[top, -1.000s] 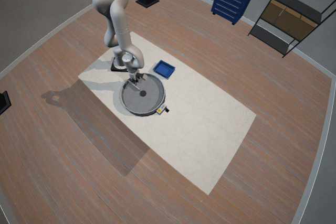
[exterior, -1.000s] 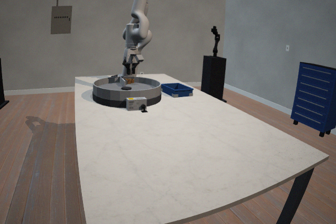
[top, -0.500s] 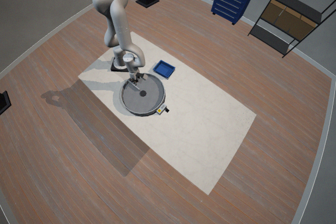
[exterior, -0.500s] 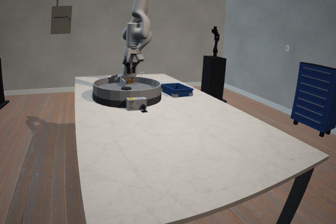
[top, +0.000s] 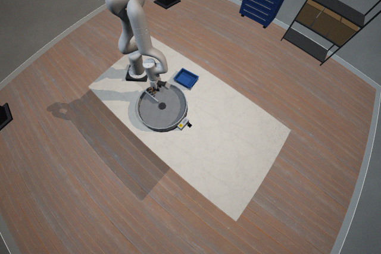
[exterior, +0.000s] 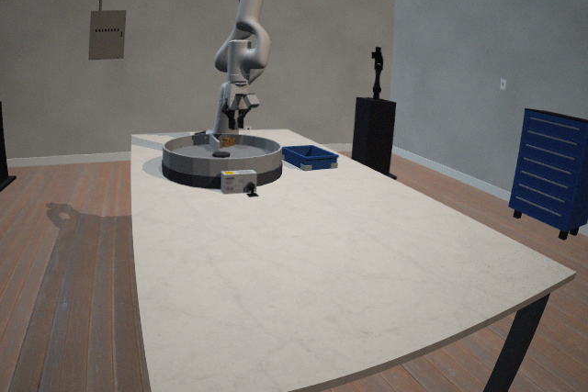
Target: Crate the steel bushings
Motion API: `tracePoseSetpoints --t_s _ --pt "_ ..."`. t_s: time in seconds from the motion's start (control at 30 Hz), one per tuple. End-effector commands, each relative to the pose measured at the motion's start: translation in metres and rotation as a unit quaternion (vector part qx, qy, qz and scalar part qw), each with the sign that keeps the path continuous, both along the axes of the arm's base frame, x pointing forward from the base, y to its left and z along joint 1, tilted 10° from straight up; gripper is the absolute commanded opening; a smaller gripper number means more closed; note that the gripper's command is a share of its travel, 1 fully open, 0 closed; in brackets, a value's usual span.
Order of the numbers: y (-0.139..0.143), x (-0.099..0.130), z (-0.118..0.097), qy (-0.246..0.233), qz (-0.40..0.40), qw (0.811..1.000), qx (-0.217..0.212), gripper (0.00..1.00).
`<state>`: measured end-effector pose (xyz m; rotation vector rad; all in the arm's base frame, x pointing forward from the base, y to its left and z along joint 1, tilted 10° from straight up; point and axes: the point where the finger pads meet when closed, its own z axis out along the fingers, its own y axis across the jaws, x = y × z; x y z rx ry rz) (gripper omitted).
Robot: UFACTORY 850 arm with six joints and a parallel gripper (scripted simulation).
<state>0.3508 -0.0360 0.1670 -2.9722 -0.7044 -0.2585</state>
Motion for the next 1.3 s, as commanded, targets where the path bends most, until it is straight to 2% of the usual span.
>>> tracePoseSetpoints --t_s 0.0,0.2,0.47,0.53,1.0,1.27 --pt "0.01 0.003 0.002 0.0 -0.001 1.0 -0.002 0.0" --pt "0.051 0.011 0.007 0.0 -0.001 1.0 -0.002 0.0" --pt "0.12 0.024 0.017 0.0 -0.001 1.0 -0.002 0.0" --pt "0.12 0.024 0.017 0.0 -0.001 1.0 -0.002 0.0" --pt "0.242 0.047 0.033 0.0 -0.001 1.0 -0.002 0.0" --pt "0.273 0.053 0.037 0.0 -0.001 1.0 -0.002 0.0"
